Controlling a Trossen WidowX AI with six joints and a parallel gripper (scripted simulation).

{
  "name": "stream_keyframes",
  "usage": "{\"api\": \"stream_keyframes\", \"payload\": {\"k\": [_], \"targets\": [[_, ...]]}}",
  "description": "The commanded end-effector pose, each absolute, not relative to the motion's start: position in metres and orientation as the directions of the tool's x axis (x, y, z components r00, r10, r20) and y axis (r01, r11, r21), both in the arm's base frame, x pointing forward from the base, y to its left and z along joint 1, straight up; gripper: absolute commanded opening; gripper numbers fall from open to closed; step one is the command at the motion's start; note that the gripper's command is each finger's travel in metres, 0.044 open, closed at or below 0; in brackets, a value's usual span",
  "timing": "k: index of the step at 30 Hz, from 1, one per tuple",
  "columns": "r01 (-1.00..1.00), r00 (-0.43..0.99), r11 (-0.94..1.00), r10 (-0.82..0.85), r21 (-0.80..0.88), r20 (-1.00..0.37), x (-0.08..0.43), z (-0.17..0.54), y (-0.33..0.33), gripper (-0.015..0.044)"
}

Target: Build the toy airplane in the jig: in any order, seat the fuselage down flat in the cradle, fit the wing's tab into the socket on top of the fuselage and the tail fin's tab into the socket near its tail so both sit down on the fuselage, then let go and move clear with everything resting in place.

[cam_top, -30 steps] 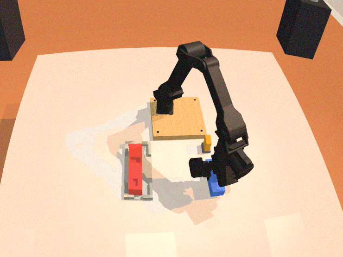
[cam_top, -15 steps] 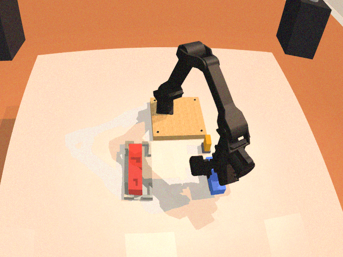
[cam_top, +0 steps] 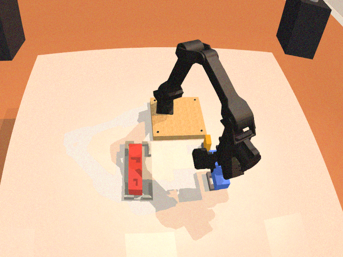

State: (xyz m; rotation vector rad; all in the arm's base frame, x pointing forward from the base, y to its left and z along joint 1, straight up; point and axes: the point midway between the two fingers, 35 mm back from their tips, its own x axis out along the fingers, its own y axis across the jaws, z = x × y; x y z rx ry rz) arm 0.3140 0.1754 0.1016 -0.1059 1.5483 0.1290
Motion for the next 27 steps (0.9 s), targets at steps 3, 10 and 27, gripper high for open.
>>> {"api": "stream_keyframes", "payload": {"k": [3,10,27], "targets": [[-0.147,0.032,0.989,0.025,0.020,-0.999,0.314,0.128,0.175,0.0000],[-0.147,0.031,0.989,0.025,0.020,-0.999,0.311,0.150,0.174,0.0000],[-0.218,0.031,0.976,0.023,0.016,-0.999,0.311,0.169,0.157,0.0000]]}}
